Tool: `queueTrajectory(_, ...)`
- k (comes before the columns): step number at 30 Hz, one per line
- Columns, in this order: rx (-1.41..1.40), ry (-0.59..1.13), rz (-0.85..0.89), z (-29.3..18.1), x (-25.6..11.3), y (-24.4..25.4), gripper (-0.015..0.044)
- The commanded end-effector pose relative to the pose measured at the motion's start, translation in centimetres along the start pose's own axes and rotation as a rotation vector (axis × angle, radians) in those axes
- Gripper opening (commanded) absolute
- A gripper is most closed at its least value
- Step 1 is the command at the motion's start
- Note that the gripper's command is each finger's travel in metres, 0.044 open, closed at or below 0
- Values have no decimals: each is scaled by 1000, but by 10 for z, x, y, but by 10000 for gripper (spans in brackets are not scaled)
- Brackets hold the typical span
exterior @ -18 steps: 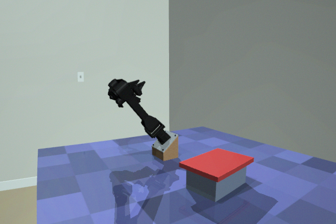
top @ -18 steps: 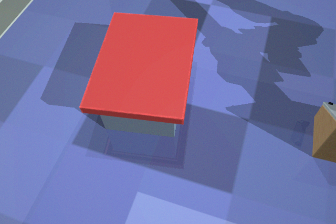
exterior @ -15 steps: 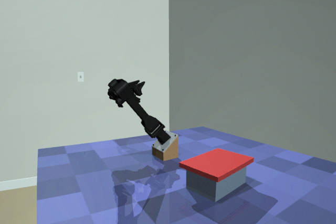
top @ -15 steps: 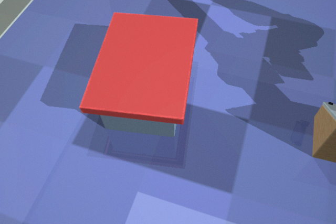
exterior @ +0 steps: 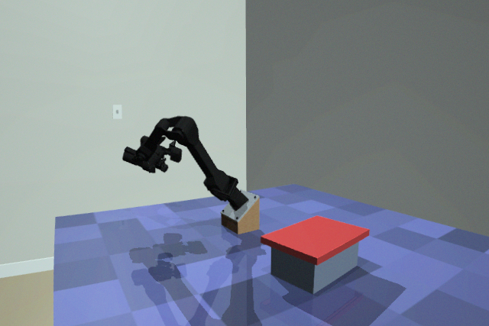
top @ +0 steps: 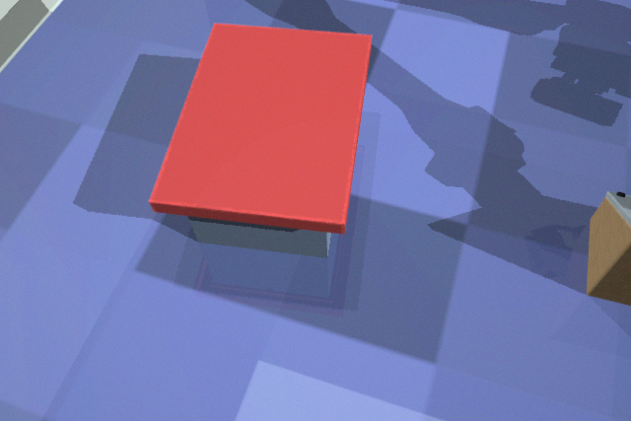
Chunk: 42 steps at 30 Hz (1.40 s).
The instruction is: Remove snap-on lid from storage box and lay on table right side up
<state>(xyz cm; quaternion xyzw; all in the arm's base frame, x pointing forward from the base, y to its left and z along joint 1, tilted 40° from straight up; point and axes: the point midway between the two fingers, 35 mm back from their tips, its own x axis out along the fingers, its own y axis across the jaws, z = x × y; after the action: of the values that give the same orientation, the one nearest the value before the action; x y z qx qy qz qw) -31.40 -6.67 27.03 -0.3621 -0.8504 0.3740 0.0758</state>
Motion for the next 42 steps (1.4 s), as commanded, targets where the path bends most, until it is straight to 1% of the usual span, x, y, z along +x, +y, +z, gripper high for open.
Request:
queueTrajectory(1, 160, -138, -106, 13, -43, -17, 235)
queueTrajectory(2, 206, -182, -133, 17, -56, -20, 235)
queueTrajectory(3, 212, -190, -137, 17, -59, -21, 235)
queueTrajectory(5, 261, -255, -171, 22, -78, -24, 235)
queueTrajectory(12, 580, -637, -276, 28, -179, -36, 235)
queueTrajectory(13, 587, -647, -277, 28, -181, -36, 235)
queueTrajectory(15, 644, -731, -281, 26, -201, -35, 235)
queueTrajectory(19, 800, -985, -260, 16, -257, -28, 235)
queueTrajectory(22, 900, -1181, -210, 4, -296, -18, 235)
queueTrajectory(24, 909, -1223, -197, 3, -305, -13, 235)
queueTrajectory(27, 984, -1404, -118, -13, -337, -1, 235)
queueTrajectory(32, 1078, -1721, 95, -52, -386, 25, 235)
queueTrajectory(33, 1078, -1731, 103, -53, -387, 26, 235)
queueTrajectory(35, 1078, -1811, 170, -62, -400, 36, 235)
queueTrajectory(39, 1041, -2033, 405, -94, -431, 70, 235)
queueTrajectory(42, 962, -2165, 593, -116, -450, 101, 235)
